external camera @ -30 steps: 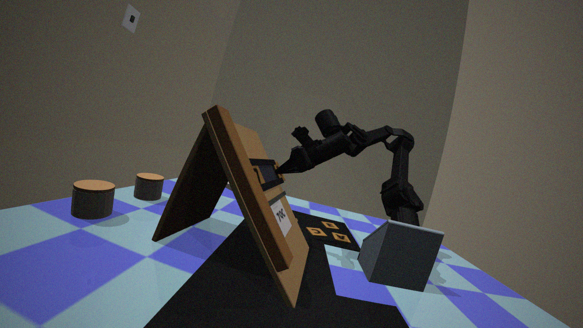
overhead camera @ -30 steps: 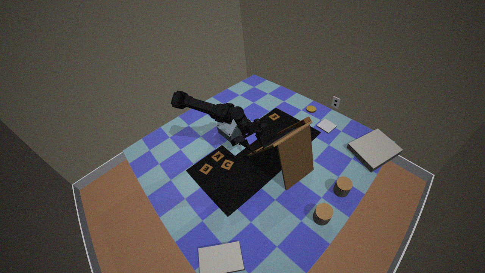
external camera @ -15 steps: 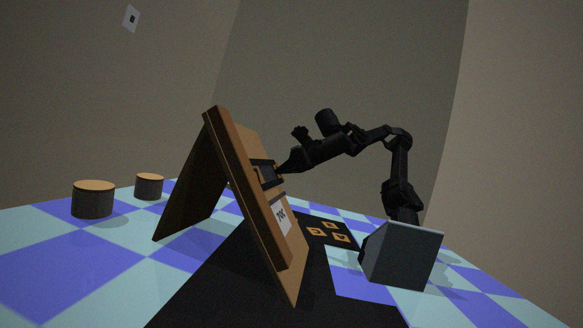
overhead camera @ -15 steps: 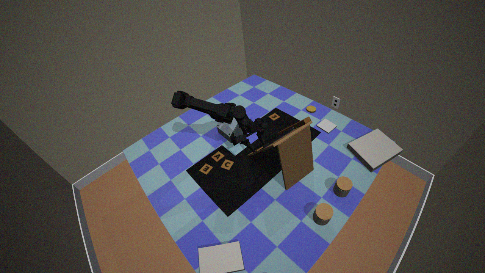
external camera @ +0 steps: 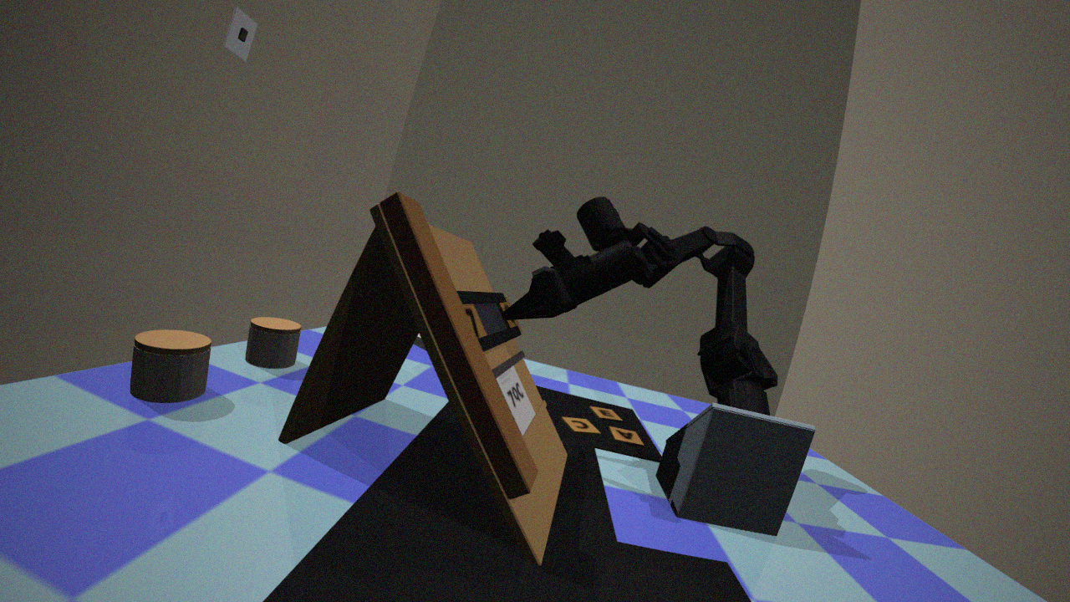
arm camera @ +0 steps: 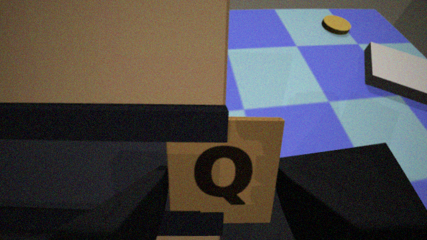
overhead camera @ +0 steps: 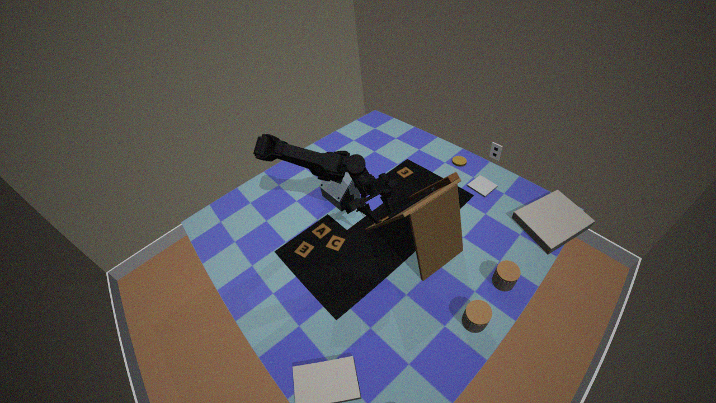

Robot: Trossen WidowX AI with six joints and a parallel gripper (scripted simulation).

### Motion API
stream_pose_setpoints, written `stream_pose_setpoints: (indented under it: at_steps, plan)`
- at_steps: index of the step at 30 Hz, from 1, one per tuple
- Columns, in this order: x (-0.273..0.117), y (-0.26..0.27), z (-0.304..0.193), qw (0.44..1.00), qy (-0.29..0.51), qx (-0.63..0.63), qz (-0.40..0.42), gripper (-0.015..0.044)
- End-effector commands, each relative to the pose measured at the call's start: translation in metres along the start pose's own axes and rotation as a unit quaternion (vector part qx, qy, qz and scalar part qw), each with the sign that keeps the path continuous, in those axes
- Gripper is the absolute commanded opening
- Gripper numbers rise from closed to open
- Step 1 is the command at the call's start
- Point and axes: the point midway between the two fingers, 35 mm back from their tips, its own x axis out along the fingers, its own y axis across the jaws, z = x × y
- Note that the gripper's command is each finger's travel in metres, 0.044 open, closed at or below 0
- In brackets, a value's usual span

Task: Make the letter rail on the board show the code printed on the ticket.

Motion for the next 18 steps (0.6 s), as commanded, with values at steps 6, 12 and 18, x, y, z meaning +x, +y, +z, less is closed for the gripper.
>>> stream_pose_setpoints:
  at_steps: [6, 12, 18]
  plan:
    - [0.0008, 0.0065, -0.0015, 1.0, 0.002, -0.001, 0.0, 0.0]
    - [0.0008, 0.0096, -0.0014, 1.0, 0.002, -0.001, 0.0, 0.0]
    - [0.0008, 0.0126, -0.0012, 1.0, 0.002, -0.001, 0.0, 0.0]
